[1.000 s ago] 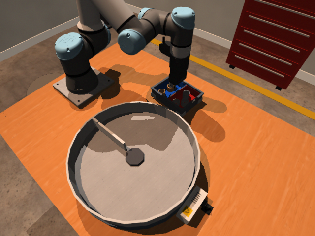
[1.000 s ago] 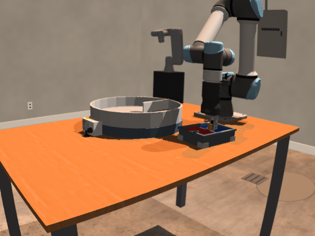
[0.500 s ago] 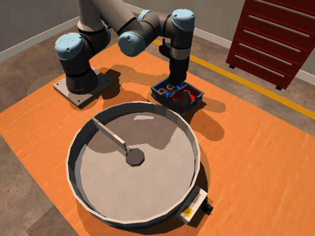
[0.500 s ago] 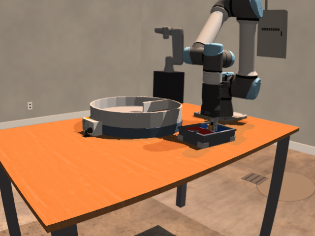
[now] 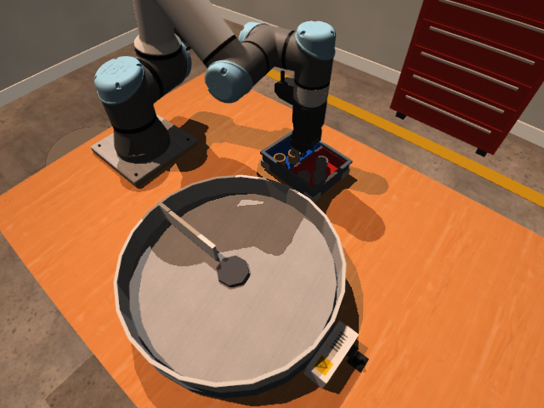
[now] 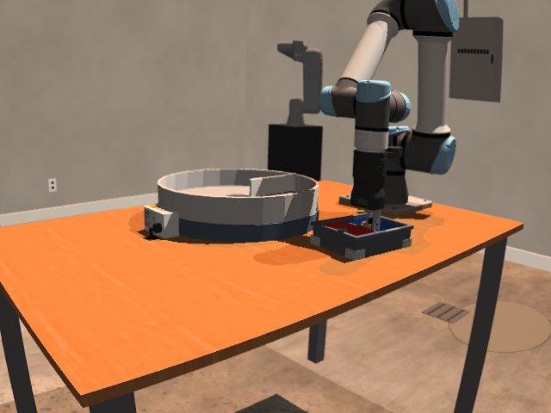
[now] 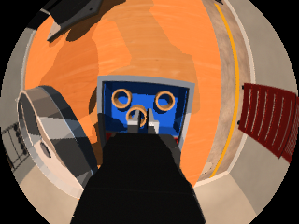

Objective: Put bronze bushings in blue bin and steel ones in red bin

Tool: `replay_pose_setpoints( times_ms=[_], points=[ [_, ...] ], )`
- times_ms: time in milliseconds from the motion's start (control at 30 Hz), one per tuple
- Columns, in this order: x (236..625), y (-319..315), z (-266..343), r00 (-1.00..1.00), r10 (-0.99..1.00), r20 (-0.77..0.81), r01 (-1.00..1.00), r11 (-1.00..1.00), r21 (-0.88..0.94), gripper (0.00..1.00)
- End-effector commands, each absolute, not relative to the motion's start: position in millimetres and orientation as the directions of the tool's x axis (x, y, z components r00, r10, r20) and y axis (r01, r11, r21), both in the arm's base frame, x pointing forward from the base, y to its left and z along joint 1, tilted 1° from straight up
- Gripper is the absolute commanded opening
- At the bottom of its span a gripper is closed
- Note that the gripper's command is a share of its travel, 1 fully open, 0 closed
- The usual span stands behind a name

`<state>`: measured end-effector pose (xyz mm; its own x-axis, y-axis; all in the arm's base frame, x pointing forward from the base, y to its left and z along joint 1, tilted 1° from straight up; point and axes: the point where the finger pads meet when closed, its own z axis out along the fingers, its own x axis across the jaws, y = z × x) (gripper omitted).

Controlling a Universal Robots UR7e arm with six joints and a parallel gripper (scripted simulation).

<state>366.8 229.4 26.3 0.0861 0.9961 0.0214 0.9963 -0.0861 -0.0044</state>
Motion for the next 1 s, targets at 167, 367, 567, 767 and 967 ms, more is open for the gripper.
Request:
replay_pose_setpoints(
  times_ms=[167, 367, 567, 767, 967],
  points=[
    [367.2, 229.6, 24.4, 0.086, 0.996, 0.022, 0.996, -0.086, -0.003, 0.0],
    [367.2, 229.7, 19.6, 0.086, 0.996, 0.022, 0.996, -0.086, -0.003, 0.0],
    [367.2, 229.8, 15.9, 0.086, 0.996, 0.022, 0.996, -0.086, -0.003, 0.0],
    [367.2, 229.8, 13.5, 0.086, 0.996, 0.022, 0.996, -0.086, -0.003, 0.0],
    [367.2, 229.8, 13.6, 0.086, 0.996, 0.022, 0.996, -0.086, -0.003, 0.0]
  ],
)
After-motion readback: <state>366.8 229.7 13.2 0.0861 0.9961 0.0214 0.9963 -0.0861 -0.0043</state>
